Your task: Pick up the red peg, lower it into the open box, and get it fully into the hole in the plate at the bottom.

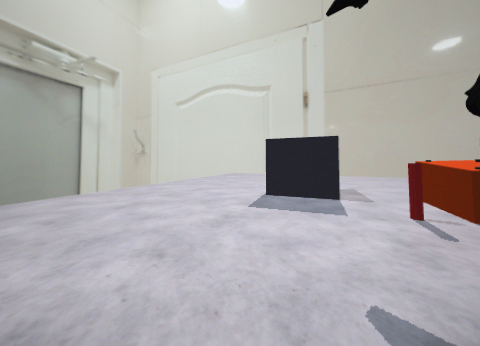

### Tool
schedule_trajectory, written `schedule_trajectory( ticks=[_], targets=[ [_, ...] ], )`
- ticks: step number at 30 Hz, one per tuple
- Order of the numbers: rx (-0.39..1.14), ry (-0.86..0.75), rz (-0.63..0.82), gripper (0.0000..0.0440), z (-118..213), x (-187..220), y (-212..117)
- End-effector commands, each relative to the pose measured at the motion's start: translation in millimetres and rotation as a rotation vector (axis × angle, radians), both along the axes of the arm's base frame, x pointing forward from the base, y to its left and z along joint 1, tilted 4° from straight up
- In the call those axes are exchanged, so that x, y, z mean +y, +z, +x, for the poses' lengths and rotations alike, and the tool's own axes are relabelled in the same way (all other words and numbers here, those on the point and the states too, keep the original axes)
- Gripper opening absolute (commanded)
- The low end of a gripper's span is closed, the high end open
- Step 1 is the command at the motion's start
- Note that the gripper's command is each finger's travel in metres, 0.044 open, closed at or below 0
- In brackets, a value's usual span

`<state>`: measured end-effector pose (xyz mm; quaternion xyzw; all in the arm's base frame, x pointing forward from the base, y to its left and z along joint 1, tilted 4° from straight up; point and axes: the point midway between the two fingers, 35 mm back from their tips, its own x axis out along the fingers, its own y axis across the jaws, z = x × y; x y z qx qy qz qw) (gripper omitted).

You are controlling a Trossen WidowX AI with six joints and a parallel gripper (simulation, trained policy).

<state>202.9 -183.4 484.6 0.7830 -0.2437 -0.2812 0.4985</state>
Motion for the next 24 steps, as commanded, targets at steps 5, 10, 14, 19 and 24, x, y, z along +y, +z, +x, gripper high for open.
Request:
schedule_trajectory(
  ticks=[5, 10, 14, 19, 24],
  targets=[
    [0.012, 0.126, 0.138, 0.0439, 32.9, 28.7, -30.3],
    [0.028, 0.2, 0.216, 0.044, 49.5, 49.2, -47.3],
    [0.049, 0.257, 0.276, 0.044, 61.1, 66.9, -61.4],
    [0.084, 0.326, 0.35, 0.0439, 73.4, 90.6, -79.5],
    [0.131, 0.393, 0.419, 0.0439, 83.0, 115.8, -98.4]
  ],
)
